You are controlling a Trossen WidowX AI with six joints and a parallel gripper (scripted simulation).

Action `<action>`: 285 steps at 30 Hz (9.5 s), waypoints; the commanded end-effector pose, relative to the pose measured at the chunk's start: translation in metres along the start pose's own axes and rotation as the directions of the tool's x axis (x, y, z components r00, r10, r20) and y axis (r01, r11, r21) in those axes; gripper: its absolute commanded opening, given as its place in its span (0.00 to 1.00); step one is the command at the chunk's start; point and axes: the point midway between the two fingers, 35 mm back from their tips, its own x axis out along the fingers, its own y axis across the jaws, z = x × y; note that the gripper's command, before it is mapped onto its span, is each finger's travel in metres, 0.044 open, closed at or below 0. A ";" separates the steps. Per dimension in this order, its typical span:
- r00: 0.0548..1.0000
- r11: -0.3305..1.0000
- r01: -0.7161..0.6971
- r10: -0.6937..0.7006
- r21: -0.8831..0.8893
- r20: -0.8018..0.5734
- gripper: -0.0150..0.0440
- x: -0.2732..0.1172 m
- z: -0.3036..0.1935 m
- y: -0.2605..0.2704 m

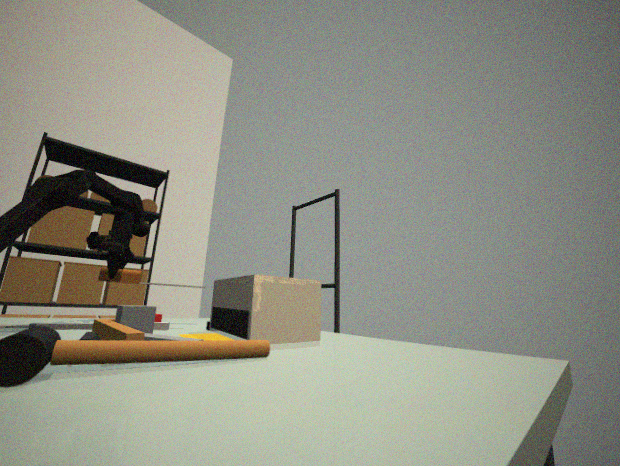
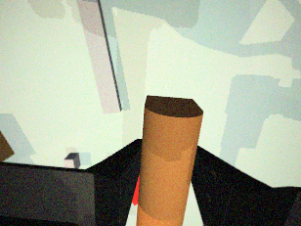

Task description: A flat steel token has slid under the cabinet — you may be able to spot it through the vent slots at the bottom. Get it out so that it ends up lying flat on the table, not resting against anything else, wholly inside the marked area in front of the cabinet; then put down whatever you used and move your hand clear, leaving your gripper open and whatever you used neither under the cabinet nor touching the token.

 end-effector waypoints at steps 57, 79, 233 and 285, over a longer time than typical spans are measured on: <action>1.000 0.998 -0.018 0.018 -0.064 -0.001 0.25 -0.004 -0.002 0.041; 1.000 0.997 -0.021 0.021 -0.070 0.000 0.25 -0.004 -0.003 0.061; 1.000 0.997 -0.031 0.031 -0.073 -0.001 0.25 0.086 -0.015 0.173; 1.000 0.997 -0.031 0.031 -0.066 -0.001 0.71 0.135 -0.008 0.179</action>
